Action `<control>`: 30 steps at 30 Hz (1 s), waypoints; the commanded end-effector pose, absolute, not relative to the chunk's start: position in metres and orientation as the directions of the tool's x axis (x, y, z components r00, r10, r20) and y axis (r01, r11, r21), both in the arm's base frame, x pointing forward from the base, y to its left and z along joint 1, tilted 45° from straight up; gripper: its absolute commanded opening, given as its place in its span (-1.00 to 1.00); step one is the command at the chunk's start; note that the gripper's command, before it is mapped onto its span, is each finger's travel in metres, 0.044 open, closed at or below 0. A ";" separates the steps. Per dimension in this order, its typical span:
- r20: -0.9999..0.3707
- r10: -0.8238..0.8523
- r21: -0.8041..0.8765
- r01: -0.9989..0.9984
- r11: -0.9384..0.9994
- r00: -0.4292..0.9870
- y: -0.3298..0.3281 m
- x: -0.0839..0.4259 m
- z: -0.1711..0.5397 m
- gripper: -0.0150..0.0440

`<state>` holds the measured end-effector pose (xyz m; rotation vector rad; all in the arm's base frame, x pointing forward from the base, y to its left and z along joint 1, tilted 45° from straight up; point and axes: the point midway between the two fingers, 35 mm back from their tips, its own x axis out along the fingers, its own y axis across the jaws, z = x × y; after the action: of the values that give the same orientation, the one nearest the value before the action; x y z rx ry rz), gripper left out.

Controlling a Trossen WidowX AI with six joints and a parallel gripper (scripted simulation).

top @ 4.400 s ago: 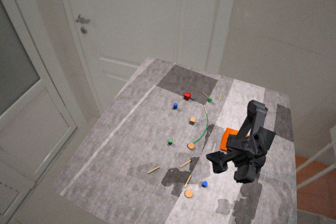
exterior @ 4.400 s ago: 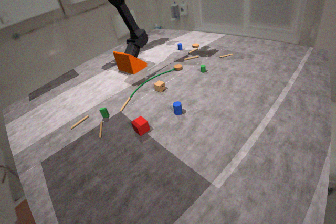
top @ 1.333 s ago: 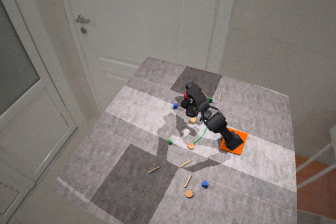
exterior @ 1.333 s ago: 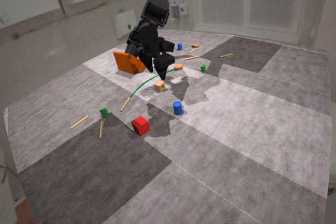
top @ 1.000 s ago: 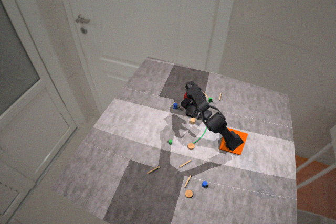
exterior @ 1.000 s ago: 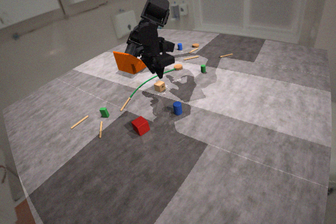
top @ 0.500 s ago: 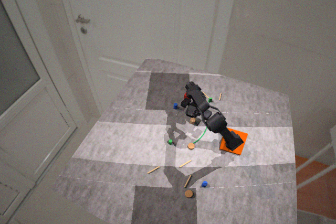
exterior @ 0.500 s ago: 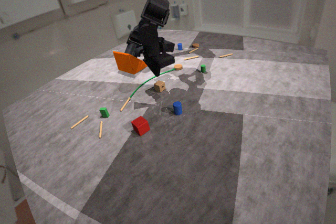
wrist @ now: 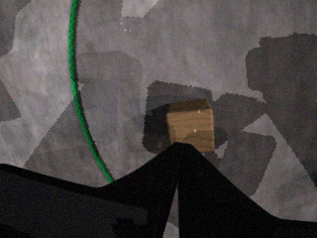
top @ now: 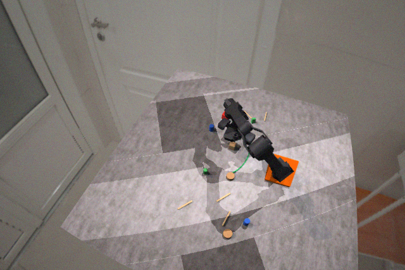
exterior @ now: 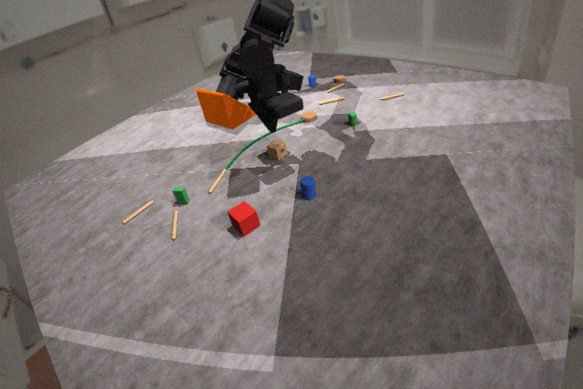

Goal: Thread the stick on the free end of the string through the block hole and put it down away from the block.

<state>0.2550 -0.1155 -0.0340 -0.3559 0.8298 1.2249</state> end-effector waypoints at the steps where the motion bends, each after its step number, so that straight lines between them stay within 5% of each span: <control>1: -0.724 0.683 0.184 -0.925 0.332 0.101 -0.116 0.255 -0.034 -0.40; 9: -0.724 0.683 0.184 -0.925 0.332 0.101 -0.116 0.255 -0.034 0.31; 11: -0.724 0.683 0.184 -0.925 0.332 0.101 -0.116 0.255 -0.034 0.33; 20: -0.724 0.683 0.184 -0.925 0.332 0.101 -0.116 0.255 -0.034 -0.47; 30: -0.724 0.683 0.184 -0.925 0.332 0.101 -0.116 0.255 -0.034 -0.49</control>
<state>0.2550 -0.1155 -0.0340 -0.3559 0.8298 1.2250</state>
